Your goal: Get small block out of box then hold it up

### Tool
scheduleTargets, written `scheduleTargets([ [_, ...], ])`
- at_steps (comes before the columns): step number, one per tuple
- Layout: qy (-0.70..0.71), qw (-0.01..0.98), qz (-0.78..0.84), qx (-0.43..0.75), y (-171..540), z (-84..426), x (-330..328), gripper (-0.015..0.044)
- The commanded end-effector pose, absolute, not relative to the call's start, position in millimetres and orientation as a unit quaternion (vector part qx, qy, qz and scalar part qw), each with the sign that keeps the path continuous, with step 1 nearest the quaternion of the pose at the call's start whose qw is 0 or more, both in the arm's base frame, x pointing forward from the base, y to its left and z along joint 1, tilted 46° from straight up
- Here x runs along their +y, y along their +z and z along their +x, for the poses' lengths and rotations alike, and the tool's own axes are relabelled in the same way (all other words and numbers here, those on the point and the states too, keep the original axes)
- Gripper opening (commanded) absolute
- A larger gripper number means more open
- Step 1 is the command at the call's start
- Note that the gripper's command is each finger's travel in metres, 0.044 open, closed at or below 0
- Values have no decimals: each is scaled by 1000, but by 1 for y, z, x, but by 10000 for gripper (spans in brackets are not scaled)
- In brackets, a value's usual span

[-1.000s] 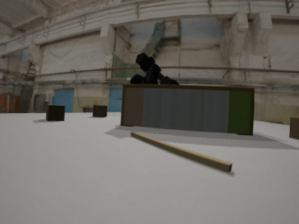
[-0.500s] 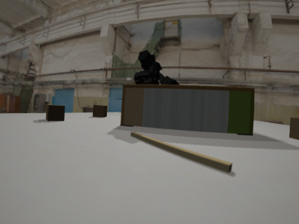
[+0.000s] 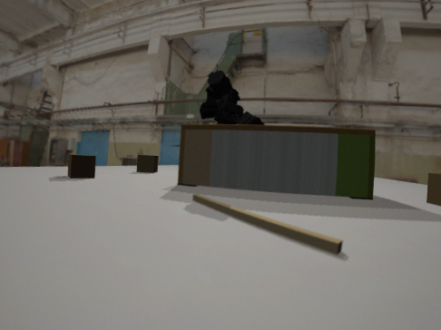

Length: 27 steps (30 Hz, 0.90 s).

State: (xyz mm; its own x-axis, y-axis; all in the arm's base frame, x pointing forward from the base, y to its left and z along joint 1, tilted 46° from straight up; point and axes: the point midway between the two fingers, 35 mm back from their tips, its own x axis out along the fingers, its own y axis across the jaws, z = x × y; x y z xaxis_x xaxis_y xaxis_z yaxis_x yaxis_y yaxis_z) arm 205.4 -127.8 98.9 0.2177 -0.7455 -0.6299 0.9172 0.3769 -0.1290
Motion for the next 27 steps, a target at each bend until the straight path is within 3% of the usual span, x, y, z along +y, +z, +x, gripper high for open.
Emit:
scheduleTargets([
  [1, -513, 777, 60, 360, 102, 207, -125, 0],
  [27, -279, 687, -358, 567, 113, 206, -111, 0],
])
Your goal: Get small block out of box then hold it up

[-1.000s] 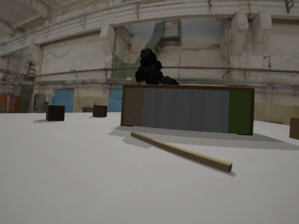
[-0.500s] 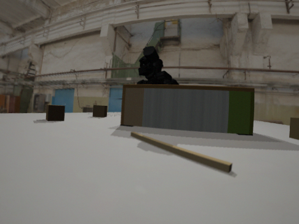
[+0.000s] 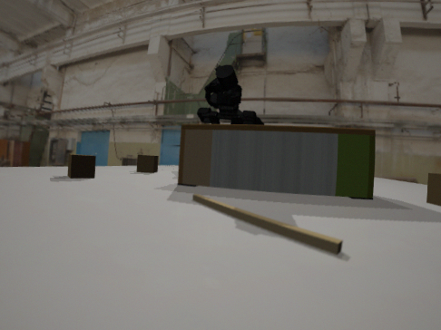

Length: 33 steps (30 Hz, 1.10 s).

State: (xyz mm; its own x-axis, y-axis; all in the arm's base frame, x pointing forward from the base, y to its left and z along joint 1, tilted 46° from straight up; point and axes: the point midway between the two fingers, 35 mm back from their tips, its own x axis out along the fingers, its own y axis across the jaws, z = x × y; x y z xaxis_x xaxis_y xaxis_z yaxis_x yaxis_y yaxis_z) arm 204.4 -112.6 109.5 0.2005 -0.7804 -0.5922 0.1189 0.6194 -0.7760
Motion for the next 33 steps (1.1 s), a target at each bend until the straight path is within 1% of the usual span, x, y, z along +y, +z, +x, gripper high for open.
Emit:
scheduleTargets([
  [1, -268, 679, -373, 573, 113, 206, -110, 0],
  [16, -95, 526, -571, 623, 121, 206, -102, 0],
  [33, 104, 285, -727, 616, 132, 207, -93, 0],
])
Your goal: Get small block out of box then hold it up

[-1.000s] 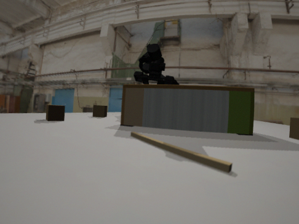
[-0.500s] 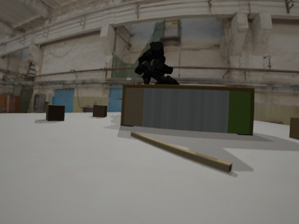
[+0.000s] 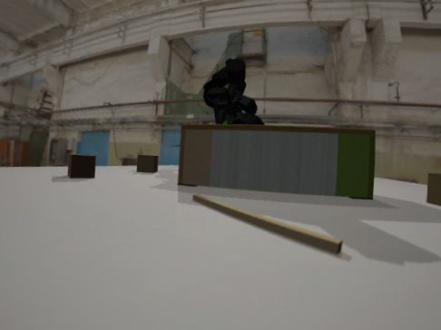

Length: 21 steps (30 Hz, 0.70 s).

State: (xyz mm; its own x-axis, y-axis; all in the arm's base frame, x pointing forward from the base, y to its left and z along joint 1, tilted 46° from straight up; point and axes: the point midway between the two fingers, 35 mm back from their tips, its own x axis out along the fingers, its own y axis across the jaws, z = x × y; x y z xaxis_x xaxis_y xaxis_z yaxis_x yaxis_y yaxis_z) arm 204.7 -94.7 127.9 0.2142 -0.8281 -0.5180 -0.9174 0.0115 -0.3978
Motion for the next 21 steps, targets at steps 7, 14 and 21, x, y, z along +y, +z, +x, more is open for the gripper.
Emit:
scheduleTargets([
  [7, 182, 172, -765, 593, 137, 207, -89, 0],
  [14, 256, 53, -786, 560, 141, 208, -85, 0],
  [21, 323, -67, -789, 518, 147, 209, -80, 0],
])
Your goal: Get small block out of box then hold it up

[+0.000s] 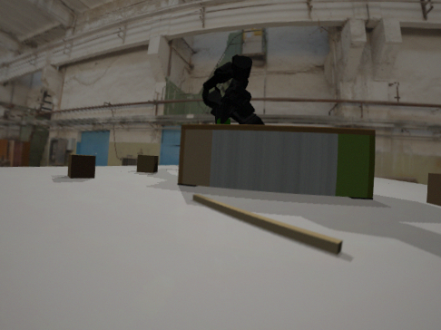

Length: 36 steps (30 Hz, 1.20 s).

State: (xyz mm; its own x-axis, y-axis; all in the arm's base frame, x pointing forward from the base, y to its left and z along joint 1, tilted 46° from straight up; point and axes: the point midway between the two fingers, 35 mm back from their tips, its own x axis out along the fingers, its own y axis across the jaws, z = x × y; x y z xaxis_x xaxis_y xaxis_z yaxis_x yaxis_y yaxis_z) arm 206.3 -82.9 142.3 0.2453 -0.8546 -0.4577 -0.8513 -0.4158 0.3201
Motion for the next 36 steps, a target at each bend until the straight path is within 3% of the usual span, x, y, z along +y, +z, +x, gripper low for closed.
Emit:
scheduleTargets([
  [1, -332, 85, 788, -511, 147, 209, -80, 0],
  [7, -370, 162, 779, -479, 151, 209, -77, 0],
  [36, -370, 162, 779, -479, 151, 209, -77, 0],
])
